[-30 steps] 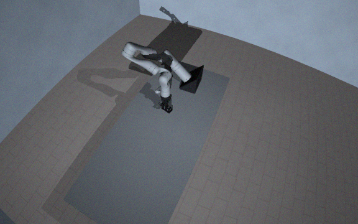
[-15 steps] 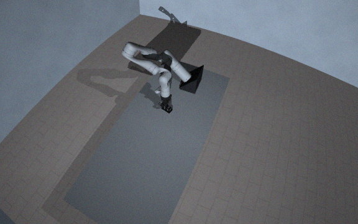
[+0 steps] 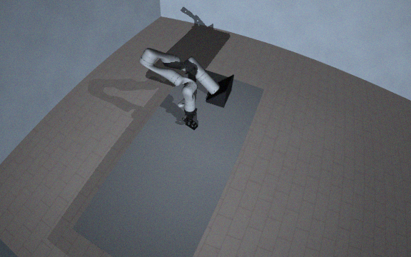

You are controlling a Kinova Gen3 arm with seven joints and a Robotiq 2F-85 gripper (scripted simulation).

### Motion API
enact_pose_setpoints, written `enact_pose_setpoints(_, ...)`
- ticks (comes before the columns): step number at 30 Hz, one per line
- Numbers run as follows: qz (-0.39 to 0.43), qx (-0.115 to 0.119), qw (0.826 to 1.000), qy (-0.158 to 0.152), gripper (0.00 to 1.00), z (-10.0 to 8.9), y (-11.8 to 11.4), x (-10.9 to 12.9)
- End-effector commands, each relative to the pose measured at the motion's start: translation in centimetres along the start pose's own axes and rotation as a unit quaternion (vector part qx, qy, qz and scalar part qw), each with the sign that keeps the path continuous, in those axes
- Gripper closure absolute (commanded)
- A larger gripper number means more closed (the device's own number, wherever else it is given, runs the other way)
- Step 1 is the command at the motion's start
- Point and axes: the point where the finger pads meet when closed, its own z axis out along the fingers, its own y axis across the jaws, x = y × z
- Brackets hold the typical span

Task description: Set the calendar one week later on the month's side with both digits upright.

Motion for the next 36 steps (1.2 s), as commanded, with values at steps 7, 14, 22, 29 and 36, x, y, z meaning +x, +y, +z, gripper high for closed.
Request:
enact_pose_setpoints(7,0.0,0.001,1.0,-0.001,0.72,-0.06,-0.03,-0.04)
enact_pose_setpoints(14,0.0,0.001,1.0,-0.001,0.72,-0.06,-0.03,-0.04)
enact_pose_setpoints(22,0.0,0.001,1.0,-0.001,0.72,-0.06,-0.03,-0.04)
enact_pose_setpoints(29,0.0,0.001,1.0,-0.001,0.72,-0.06,-0.03,-0.04)
enact_pose_setpoints(36,0.0,0.001,1.0,-0.001,0.68,-0.06,-0.03,-0.04)
